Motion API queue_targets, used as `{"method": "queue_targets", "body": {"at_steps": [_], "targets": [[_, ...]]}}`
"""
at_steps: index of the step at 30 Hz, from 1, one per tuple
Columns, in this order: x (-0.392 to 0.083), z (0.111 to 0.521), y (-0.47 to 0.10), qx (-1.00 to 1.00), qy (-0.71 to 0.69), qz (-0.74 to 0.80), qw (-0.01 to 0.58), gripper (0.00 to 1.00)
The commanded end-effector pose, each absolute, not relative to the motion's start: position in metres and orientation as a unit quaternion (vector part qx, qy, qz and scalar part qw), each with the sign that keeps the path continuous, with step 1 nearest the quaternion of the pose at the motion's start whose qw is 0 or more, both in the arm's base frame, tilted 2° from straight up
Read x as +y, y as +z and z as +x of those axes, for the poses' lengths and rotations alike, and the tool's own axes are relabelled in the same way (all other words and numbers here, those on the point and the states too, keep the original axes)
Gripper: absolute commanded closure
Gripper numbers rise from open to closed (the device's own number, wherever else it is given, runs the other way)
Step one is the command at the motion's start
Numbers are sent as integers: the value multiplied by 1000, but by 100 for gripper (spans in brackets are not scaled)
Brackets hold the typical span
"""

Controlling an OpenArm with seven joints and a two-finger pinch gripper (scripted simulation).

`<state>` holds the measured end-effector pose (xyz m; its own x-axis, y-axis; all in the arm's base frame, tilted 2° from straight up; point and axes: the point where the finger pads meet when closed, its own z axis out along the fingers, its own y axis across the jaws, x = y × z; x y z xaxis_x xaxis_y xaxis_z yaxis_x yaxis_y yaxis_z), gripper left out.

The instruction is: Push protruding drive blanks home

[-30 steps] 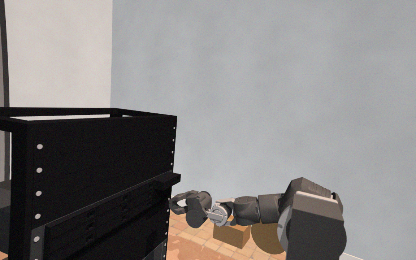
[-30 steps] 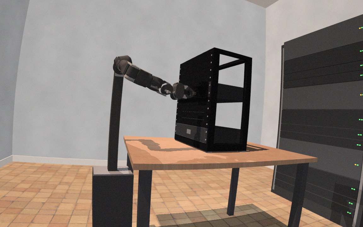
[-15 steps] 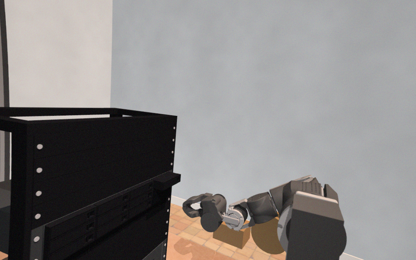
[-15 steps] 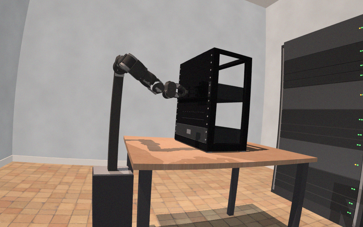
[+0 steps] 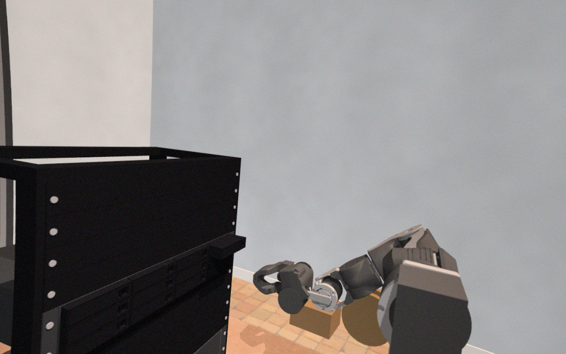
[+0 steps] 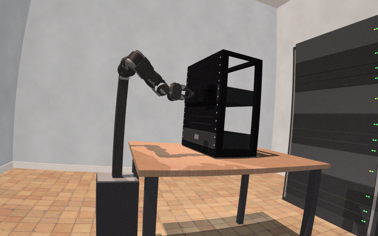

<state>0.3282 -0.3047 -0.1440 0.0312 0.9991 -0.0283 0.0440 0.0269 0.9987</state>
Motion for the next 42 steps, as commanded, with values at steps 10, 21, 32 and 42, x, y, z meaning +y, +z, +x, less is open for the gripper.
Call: {"method": "queue_targets", "body": {"at_steps": [10, 21, 32, 42], "targets": [[-310, 328, -122, 501, 476, 515, 507, 100], [-311, 353, -121, 500, 477, 515, 508, 100], [-313, 390, -124, 501, 476, 516, 506, 100], [-312, 393, -124, 501, 477, 515, 506, 100]]}}
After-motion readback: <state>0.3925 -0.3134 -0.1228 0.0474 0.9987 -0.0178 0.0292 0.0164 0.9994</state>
